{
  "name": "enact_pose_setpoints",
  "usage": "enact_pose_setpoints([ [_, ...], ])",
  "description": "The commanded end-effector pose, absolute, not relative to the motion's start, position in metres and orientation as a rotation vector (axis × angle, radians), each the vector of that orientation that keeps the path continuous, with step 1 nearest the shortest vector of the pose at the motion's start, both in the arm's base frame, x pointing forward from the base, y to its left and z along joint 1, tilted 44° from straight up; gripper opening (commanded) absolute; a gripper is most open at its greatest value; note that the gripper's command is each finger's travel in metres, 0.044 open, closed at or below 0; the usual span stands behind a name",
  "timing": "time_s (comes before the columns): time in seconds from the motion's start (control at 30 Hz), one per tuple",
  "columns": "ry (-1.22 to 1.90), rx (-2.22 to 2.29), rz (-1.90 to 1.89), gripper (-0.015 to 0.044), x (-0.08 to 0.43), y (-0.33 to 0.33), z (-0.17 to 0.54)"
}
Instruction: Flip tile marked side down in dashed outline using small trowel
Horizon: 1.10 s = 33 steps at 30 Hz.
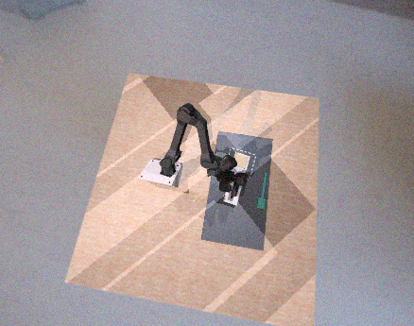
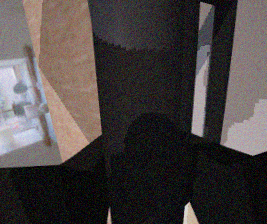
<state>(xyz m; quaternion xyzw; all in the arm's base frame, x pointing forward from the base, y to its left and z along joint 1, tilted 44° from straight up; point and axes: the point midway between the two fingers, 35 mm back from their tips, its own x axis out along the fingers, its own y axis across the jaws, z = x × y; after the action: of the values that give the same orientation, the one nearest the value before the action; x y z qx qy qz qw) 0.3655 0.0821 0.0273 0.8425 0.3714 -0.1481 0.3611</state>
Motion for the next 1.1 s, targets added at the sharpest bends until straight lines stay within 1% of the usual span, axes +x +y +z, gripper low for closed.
enact_pose_setpoints([
  [0.0, 0.939, 2.172, -0.366, 0.0, 0.368, 0.089, 0.035],
  [0.43, 0.94, 2.173, -0.366, 0.0, 0.365, 0.118, 0.034],
  [1.07, 0.938, 2.167, -0.368, 0.0, 0.373, 0.018, 0.013],
])
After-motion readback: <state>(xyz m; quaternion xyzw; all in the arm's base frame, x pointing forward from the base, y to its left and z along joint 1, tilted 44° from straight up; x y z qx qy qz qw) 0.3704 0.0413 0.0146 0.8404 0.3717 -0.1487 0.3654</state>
